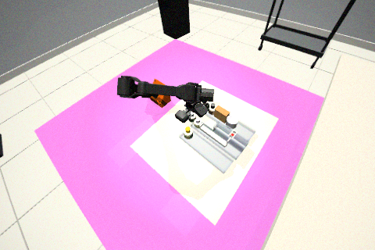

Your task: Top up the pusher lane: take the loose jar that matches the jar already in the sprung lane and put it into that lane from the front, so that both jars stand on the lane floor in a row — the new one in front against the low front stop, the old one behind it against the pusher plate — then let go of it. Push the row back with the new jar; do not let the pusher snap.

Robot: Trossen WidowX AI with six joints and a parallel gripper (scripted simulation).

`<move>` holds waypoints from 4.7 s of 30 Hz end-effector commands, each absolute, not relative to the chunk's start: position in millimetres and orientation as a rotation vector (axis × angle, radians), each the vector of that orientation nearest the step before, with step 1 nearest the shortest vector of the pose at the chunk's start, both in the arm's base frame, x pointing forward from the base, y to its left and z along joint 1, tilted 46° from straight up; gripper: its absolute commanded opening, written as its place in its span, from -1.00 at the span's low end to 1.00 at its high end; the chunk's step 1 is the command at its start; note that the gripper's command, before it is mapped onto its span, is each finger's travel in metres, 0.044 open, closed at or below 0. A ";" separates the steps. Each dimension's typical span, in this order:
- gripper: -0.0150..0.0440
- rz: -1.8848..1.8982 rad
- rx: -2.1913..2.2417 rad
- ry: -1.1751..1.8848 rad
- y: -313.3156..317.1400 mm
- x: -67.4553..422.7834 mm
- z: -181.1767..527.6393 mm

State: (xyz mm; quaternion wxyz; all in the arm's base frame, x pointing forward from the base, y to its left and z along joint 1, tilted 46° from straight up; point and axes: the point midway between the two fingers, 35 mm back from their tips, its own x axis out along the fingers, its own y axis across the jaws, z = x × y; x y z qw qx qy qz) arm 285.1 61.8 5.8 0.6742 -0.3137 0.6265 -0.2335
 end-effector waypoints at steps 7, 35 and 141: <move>-0.49 -0.522 -0.703 1.388 65.0 296.4 7.2; -0.49 -0.522 -0.703 1.387 66.9 308.8 8.1; -0.49 -0.523 -0.703 1.386 71.5 330.1 11.7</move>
